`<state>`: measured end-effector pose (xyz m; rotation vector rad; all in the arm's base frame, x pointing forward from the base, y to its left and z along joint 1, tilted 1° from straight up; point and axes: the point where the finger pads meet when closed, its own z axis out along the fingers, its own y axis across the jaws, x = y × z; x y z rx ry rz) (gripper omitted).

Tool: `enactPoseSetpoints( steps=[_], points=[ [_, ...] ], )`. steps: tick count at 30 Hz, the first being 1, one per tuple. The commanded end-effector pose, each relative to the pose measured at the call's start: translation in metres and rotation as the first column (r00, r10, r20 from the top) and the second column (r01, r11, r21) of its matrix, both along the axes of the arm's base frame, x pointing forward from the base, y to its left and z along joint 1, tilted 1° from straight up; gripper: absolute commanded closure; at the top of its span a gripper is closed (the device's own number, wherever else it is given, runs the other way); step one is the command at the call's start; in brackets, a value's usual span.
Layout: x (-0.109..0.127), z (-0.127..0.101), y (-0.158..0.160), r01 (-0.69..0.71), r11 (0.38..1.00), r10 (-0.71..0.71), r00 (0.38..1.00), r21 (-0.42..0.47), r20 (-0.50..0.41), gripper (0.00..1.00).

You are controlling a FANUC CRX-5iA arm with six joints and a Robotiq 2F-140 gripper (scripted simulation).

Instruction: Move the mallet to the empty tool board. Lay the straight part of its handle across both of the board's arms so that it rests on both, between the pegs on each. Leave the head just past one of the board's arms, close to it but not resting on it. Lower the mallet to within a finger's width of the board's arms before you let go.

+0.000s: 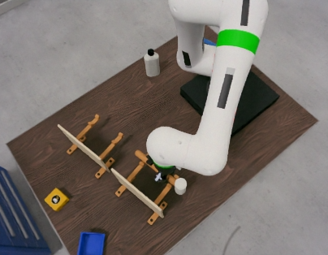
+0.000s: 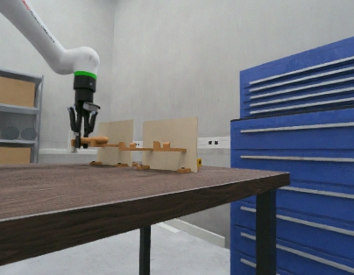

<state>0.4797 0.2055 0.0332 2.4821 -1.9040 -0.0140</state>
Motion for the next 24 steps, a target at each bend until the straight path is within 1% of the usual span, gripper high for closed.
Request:
enactPoseSetpoints(
  steps=[1,19,20,21,22,24],
  points=[
    [0.001,0.001,0.000,0.000,1.000,0.000,1.000,0.001,0.002,0.90],
    [0.001,0.002,0.000,0.000,1.000,0.000,1.000,0.001,0.002,0.90],
    [0.001,0.008,0.000,0.000,1.000,0.000,1.000,0.001,0.002,0.90],
    [0.001,0.022,0.000,0.000,1.000,0.000,1.000,0.001,0.002,0.90],
    [0.001,0.040,0.000,0.000,1.000,0.000,1.000,0.001,0.002,0.90],
    [0.001,0.061,0.000,0.000,1.000,0.000,1.000,0.001,0.002,0.90]
  ],
)
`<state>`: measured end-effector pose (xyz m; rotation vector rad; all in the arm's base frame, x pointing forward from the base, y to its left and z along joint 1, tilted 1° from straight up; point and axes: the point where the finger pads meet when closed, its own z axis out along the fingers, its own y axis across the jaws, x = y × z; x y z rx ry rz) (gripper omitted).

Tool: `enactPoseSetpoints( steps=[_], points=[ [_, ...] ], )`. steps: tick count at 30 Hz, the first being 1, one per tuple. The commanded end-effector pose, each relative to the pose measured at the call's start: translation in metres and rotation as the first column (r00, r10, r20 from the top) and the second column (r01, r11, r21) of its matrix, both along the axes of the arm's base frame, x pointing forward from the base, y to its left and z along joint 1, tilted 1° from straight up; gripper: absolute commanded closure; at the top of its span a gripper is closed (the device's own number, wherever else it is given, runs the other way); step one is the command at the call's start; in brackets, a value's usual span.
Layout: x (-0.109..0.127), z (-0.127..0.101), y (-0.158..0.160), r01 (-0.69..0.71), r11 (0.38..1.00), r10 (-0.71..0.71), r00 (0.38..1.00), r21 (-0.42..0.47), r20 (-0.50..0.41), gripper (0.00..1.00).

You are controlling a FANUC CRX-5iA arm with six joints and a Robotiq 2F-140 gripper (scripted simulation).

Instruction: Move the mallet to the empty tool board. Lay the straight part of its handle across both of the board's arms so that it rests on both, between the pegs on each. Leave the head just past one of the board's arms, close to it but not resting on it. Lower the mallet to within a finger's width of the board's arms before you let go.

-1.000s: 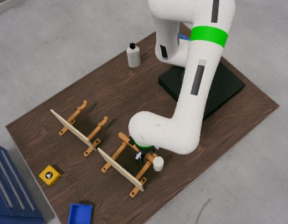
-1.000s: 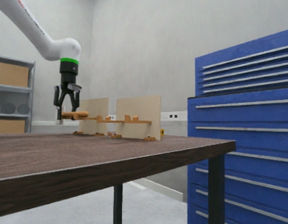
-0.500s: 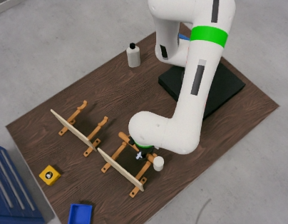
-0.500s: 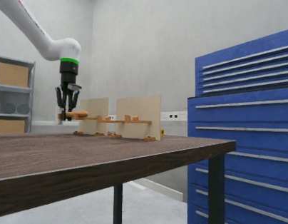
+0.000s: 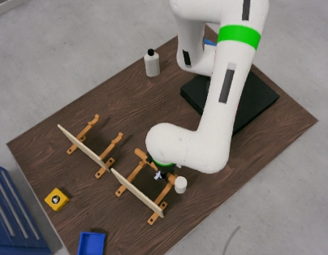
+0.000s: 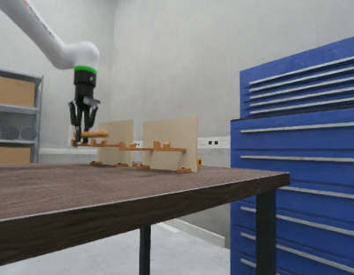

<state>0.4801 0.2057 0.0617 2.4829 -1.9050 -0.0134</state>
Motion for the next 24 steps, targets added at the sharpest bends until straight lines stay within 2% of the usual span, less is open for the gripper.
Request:
enactPoseSetpoints(
  steps=[1,2,4,6,9,12,19,21,22,24],
  points=[
    [0.001,0.043,0.000,0.000,1.000,0.000,1.000,0.000,0.001,0.90],
    [0.001,0.054,0.000,0.000,1.000,0.000,1.000,0.000,0.001,0.90],
    [0.001,0.054,0.000,0.000,1.000,0.000,1.000,0.000,0.001,0.90],
    [0.001,0.070,0.000,0.000,1.000,0.000,1.000,0.000,0.001,0.90],
    [0.004,0.071,-0.004,0.000,1.000,0.000,1.000,0.000,0.001,0.90],
    [0.025,0.070,-0.042,0.000,1.000,0.000,1.000,0.000,0.001,0.90],
    [0.052,0.067,-0.103,0.000,1.000,0.000,1.000,0.000,0.002,0.90],
    [0.052,0.067,-0.103,0.000,1.000,0.000,1.000,0.000,0.002,0.90],
    [0.061,0.066,-0.131,0.000,1.000,0.000,1.000,0.000,0.002,0.90],
    [0.065,0.066,-0.144,0.000,1.000,0.000,1.000,0.000,0.002,0.90]
  ],
)
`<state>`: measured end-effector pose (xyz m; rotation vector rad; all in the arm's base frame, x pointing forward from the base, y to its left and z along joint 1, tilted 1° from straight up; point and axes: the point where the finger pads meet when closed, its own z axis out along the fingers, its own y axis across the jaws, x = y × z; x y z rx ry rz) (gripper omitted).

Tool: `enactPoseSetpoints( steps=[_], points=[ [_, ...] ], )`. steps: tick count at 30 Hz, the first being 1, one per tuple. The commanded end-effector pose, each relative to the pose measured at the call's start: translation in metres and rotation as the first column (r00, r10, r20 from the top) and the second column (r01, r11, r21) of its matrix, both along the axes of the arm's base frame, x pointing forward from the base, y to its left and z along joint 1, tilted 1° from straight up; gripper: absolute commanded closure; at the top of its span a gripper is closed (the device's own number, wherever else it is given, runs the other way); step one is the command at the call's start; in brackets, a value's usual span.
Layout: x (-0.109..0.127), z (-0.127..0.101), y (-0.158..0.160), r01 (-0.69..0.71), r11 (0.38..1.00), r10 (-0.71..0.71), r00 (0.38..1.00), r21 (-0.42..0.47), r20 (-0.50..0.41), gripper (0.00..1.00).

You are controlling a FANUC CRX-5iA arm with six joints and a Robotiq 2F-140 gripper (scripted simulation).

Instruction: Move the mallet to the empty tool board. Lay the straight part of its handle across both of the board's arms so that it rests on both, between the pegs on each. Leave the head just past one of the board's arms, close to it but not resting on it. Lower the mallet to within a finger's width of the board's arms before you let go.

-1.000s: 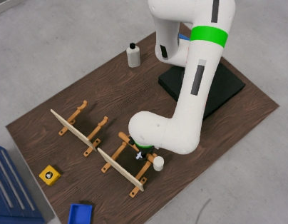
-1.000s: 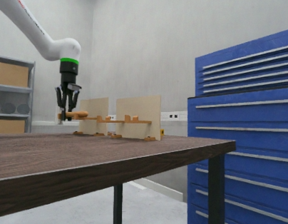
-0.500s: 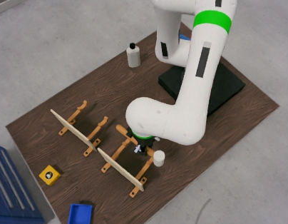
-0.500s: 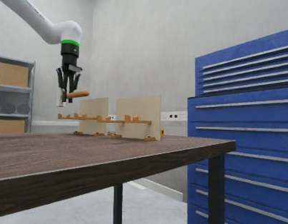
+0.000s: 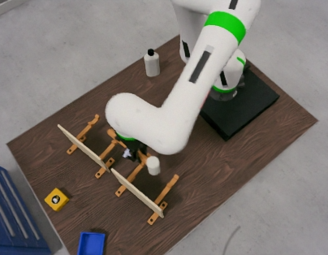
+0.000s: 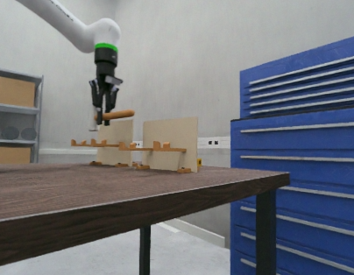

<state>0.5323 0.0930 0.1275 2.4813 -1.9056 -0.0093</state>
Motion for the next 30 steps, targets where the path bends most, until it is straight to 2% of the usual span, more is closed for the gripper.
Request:
enactPoseSetpoints(
  steps=[1,12,14,15,17,30],
  points=[
    [0.015,-0.001,-0.040,-0.001,1.000,0.001,1.000,0.002,0.000,0.90],
    [0.031,-0.005,-0.151,-0.001,1.000,0.001,1.000,0.002,0.000,0.90],
    [0.031,-0.005,-0.151,-0.001,1.000,0.001,1.000,0.002,0.000,0.90],
    [0.031,-0.006,-0.171,-0.001,1.000,0.001,1.000,0.002,0.000,0.90],
    [0.031,-0.007,-0.191,-0.001,1.000,0.001,1.000,0.002,-0.001,0.90],
    [0.032,-0.007,-0.194,-0.014,1.000,0.014,1.000,0.002,-0.001,0.90]
  ],
)
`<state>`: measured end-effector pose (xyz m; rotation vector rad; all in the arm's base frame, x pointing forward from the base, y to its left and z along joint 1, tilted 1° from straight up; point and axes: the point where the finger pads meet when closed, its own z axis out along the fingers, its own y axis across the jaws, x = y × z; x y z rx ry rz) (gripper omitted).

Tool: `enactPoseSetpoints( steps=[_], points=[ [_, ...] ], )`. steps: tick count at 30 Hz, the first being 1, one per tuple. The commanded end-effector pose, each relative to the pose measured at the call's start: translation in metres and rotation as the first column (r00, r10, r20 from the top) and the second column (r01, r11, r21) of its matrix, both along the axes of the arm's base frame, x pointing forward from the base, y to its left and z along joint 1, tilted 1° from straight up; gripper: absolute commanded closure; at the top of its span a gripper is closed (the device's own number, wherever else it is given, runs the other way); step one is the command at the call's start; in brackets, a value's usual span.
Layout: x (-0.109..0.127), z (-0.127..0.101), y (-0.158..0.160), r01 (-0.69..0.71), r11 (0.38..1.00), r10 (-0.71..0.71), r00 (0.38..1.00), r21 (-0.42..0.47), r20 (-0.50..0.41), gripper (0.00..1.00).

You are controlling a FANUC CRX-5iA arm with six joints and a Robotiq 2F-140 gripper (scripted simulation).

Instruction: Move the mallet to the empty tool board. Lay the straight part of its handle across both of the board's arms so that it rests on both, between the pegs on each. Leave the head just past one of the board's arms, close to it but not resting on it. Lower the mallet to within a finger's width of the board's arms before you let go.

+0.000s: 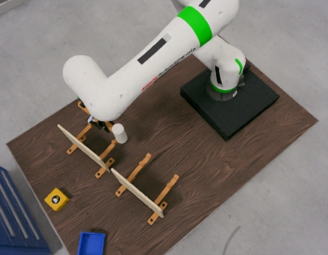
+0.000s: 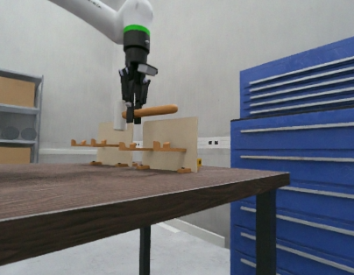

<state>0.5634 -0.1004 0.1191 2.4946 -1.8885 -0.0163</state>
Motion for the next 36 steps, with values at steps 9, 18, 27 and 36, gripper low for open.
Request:
enactPoseSetpoints(
  steps=[9,18,27,36],
  points=[
    [-0.001,-0.062,-0.001,0.000,1.000,0.000,1.000,-0.001,0.002,0.90],
    [-0.002,-0.083,-0.001,0.000,1.000,0.000,1.000,-0.001,0.002,0.90],
    [-0.001,-0.094,-0.001,0.000,1.000,0.000,1.000,-0.001,0.002,0.90],
    [-0.001,-0.098,-0.001,0.000,1.000,0.000,1.000,-0.001,0.002,0.90]
  ],
)
